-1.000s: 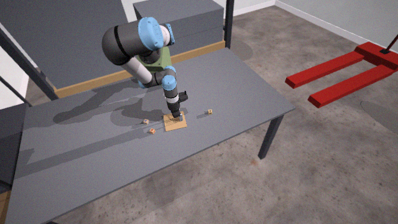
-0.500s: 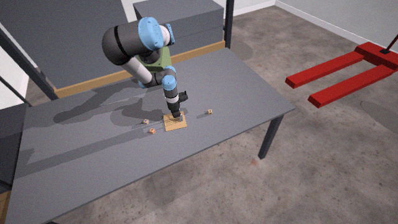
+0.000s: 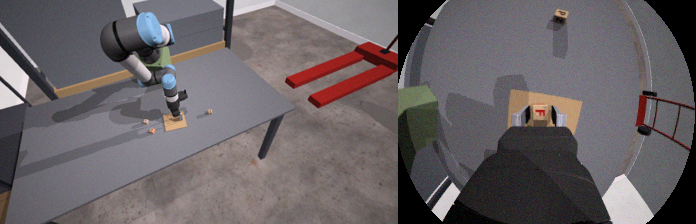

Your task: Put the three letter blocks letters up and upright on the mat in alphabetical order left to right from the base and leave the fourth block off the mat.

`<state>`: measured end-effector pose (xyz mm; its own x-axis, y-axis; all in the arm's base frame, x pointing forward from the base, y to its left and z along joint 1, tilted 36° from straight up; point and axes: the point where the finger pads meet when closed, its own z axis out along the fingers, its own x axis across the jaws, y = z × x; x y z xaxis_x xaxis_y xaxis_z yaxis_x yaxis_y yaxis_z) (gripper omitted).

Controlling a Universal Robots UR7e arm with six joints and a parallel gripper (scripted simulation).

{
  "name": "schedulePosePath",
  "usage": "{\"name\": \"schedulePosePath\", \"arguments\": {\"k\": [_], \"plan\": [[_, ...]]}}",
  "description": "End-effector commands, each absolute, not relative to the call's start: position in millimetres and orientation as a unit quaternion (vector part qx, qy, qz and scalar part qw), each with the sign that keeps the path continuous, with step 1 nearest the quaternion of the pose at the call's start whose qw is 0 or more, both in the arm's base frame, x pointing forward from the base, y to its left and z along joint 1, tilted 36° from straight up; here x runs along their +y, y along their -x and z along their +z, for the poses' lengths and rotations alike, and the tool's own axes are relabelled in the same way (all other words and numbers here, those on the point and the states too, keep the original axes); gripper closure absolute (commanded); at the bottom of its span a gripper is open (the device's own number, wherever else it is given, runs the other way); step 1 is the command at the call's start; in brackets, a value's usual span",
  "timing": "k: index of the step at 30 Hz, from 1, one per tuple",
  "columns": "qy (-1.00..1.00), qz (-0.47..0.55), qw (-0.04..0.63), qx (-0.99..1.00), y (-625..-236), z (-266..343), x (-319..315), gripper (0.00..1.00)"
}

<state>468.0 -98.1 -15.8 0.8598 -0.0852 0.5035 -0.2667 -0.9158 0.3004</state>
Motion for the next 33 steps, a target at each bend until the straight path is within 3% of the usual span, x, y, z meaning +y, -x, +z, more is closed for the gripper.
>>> {"name": "schedulePosePath", "arguments": {"k": [1, 33], "plan": [[-0.947, 0.248, 0.183, -0.092, -460, -4, -90, 0.21], [-0.947, 0.248, 0.183, -0.092, -433, 49, -66, 0.21]]}}
